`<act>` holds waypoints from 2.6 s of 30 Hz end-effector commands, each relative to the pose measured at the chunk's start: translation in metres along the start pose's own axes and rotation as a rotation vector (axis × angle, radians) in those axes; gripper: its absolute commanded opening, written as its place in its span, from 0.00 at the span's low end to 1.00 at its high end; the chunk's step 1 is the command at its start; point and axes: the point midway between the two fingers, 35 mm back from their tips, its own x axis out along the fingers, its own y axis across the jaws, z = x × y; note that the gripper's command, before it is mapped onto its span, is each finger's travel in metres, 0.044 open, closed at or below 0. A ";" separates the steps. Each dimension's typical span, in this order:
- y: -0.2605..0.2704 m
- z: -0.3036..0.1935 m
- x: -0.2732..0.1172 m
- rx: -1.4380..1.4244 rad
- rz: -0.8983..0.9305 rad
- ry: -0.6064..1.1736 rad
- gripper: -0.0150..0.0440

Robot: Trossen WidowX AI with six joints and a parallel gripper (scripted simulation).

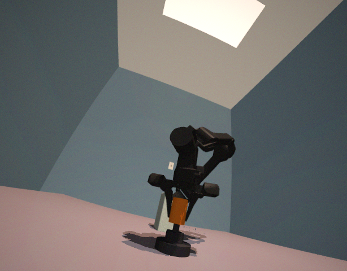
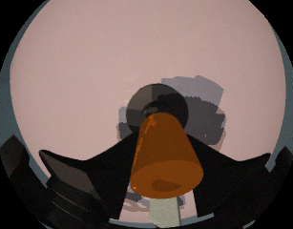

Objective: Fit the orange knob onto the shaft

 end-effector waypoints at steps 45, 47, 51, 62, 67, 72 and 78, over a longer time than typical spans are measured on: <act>0.000 0.000 -0.002 0.216 -0.001 -0.003 0.25; 0.000 0.000 -0.001 0.216 -0.001 -0.003 0.25; 0.000 0.000 0.001 0.216 -0.001 -0.002 0.25; 0.002 -0.001 -0.003 0.225 -0.001 -0.002 0.25; 0.003 0.000 -0.004 0.384 0.000 -0.003 0.25; 0.004 0.001 -0.002 0.425 0.000 -0.003 0.25; 0.004 0.000 0.001 0.426 0.000 -0.002 0.25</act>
